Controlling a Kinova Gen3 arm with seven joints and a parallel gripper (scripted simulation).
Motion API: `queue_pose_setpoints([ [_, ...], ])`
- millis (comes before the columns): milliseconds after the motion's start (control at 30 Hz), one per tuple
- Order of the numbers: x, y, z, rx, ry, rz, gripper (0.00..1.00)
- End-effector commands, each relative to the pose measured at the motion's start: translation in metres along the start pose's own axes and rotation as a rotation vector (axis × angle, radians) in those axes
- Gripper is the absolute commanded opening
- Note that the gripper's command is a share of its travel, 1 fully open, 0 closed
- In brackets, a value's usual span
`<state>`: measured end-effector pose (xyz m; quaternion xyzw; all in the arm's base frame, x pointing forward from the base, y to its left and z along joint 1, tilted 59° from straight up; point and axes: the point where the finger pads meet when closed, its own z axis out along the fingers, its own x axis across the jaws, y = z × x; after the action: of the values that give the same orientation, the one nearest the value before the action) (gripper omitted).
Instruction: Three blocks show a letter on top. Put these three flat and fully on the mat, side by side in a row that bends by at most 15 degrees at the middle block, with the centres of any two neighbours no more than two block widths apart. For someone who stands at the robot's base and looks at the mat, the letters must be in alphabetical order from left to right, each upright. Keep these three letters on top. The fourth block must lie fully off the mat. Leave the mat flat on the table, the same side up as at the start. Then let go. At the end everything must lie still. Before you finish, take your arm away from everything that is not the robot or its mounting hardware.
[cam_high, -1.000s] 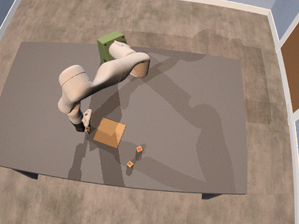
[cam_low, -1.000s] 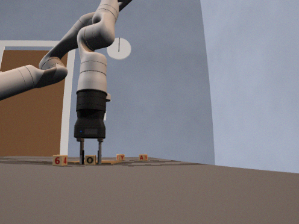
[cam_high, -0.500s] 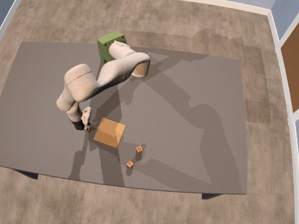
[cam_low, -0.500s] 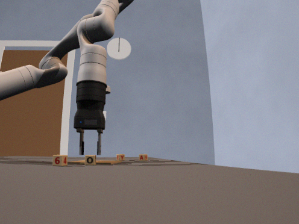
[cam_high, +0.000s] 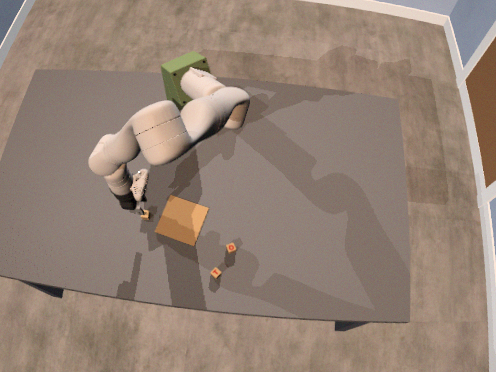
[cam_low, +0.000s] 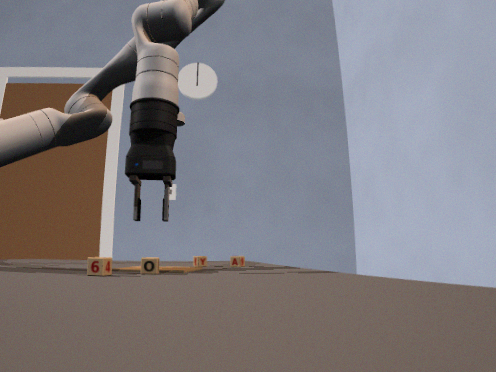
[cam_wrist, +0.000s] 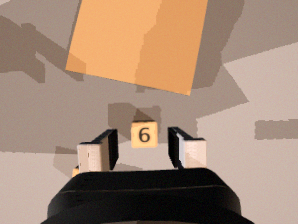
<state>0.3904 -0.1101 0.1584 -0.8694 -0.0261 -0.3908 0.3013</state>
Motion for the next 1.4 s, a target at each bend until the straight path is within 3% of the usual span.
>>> queue_pose_setpoints([
  [0, 0.004, 0.004, -0.009, -0.014, 0.005, -0.002, 0.79],
  [100, 0.003, 0.003, -0.009, -0.012, 0.005, -0.003, 0.79],
  [133, 0.003, 0.003, -0.009, -0.012, 0.005, -0.003, 1.0],
  [800, 0.003, 0.003, -0.009, -0.012, 0.005, 0.001, 1.0],
  [900, -0.023, 0.027, -0.008, -0.019, 0.006, 0.111, 1.0],
  [967, -0.023, 0.027, -0.008, -0.019, 0.006, 0.111, 1.0],
  [1033, -0.052, 0.046, -0.006, -0.024, 0.0, 0.206, 1.0],
  [1100, -0.066, 0.053, -0.004, -0.022, -0.002, 0.256, 1.0],
  [1367, -0.065, 0.05, -0.003, -0.014, 0.001, 0.255, 1.0],
])
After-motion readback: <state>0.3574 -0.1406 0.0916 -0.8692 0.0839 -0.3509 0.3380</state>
